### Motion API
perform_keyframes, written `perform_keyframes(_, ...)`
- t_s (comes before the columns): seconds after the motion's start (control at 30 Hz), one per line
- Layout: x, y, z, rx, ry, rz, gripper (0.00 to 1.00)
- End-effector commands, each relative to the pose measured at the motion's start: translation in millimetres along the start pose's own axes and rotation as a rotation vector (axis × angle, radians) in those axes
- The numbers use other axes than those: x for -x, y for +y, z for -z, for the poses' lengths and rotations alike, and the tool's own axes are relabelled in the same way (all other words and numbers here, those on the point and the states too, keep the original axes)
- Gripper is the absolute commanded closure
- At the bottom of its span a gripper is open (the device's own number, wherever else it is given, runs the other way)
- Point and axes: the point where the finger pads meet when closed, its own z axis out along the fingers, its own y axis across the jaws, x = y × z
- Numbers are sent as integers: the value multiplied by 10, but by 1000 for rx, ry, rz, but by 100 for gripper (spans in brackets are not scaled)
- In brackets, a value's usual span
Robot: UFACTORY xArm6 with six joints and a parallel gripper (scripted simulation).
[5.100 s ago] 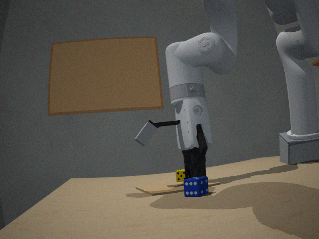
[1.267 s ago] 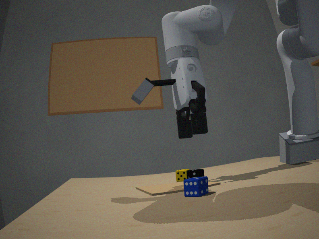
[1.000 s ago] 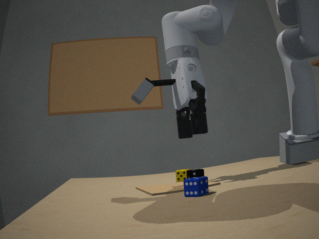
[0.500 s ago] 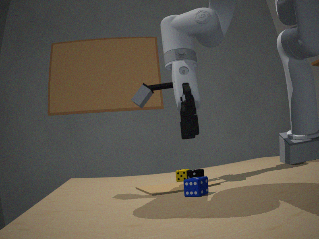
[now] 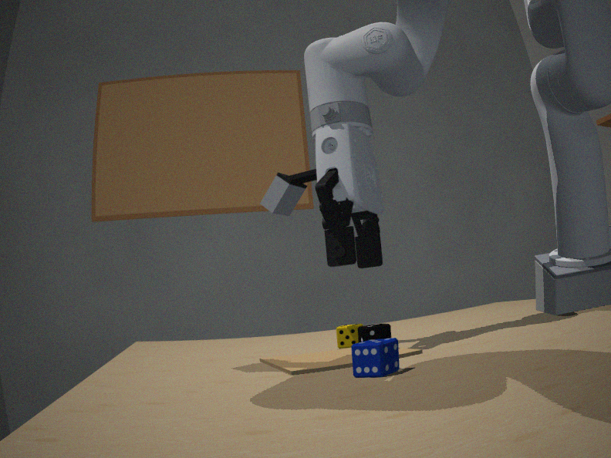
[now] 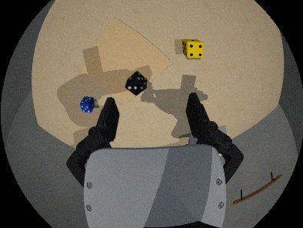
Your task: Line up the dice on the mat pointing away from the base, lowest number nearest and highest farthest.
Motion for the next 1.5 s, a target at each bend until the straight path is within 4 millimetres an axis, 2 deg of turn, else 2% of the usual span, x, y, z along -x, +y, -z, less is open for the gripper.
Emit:
perform_keyframes(0.0,-61,58,5,12,4,-145,0)
perform_keyframes(0.5,-201,270,-11,11,6,-580,0)
perform_keyframes(0.6,-206,278,-12,11,6,-596,0)
perform_keyframes(0.63,-234,324,-15,11,7,-688,0)
perform_keyframes(0.8,-263,374,-19,10,7,-787,0)
perform_keyframes(1.07,-333,504,-29,9,8,-1037,0)
perform_keyframes(1.17,-335,508,-29,9,8,-1043,0)
perform_keyframes(1.23,-367,571,-34,8,9,-1163,0)
perform_keyframes(1.47,-412,667,-41,6,9,-1342,0)
